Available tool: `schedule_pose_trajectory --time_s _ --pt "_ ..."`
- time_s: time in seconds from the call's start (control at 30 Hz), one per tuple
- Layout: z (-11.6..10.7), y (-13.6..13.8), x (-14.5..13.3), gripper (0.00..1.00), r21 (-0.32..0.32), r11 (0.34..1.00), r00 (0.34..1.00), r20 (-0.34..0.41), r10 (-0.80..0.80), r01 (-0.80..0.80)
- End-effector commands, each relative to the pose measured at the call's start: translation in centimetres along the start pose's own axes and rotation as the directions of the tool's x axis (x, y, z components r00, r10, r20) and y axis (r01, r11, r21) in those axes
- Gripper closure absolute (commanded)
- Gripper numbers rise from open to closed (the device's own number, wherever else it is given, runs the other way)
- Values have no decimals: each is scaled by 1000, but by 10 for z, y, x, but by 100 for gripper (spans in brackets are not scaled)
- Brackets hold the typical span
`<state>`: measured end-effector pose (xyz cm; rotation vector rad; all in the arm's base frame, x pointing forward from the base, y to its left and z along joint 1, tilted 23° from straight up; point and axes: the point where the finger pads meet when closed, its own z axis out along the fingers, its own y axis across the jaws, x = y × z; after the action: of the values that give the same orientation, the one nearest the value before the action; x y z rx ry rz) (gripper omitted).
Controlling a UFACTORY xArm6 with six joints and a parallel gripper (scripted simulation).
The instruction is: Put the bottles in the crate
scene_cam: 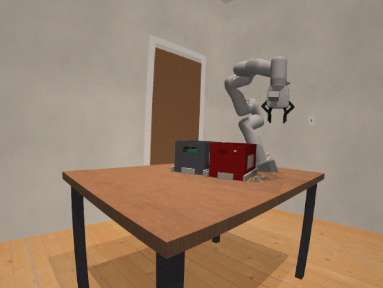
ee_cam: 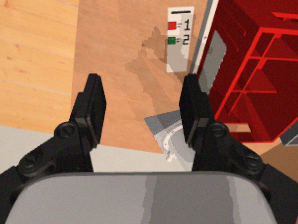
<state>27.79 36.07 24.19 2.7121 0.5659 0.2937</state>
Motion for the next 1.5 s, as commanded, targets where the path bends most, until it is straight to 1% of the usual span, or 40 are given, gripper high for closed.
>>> schedule_pose_trajectory --time_s 0.0,0.4,0.47,0.53,1.47 --pt "10 13 7 35 17 997 997 -5 -72 73" --pt "47 56 26 35 17 997 997 -6 -72 73" --pt "47 56 26 35 17 997 997 -6 -72 73" --pt "51 61 28 35 17 997 997 -6 -72 73" --pt "51 61 28 35 17 997 997 -6 -73 73"
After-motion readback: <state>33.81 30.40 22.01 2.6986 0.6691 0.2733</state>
